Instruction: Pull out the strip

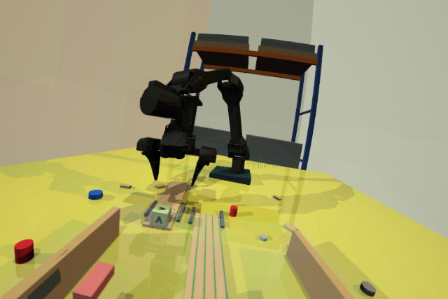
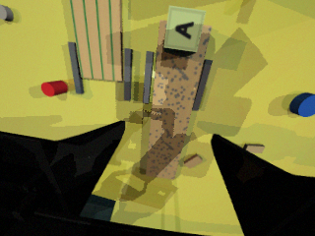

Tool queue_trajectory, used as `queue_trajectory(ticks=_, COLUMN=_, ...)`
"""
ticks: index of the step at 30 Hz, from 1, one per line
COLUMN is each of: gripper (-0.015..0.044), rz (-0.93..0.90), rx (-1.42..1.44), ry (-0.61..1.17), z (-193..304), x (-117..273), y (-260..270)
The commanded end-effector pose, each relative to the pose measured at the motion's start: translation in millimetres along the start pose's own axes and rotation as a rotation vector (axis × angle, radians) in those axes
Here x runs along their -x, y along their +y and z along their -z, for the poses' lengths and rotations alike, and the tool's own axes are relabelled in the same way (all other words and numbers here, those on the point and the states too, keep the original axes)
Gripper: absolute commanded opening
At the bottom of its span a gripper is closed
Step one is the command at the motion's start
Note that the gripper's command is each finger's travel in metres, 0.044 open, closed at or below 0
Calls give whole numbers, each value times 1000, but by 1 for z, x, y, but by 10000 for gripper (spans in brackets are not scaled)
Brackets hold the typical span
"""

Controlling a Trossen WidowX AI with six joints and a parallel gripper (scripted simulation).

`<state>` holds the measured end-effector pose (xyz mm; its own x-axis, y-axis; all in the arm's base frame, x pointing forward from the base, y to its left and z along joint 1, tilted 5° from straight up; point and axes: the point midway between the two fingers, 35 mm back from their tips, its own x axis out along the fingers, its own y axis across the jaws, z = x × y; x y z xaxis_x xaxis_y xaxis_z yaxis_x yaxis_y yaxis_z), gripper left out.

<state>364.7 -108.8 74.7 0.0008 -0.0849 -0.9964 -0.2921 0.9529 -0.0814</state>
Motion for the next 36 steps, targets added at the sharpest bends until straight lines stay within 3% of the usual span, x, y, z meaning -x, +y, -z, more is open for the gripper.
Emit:
queue_trajectory(ticks=1, gripper=440, rz=1, rx=-4, ry=0, z=-15, x=2, y=1)
queue_trajectory(ticks=23, gripper=440, rz=1, rx=-5, ry=-5, z=-89, x=12, y=2)
queue_trajectory(ticks=30, gripper=256, rz=1, rx=-5, ry=-5, z=-89, x=4, y=2)
queue_trajectory(ticks=36, gripper=250, rz=1, rx=-5, ry=-5, z=-90, x=-6, y=2)
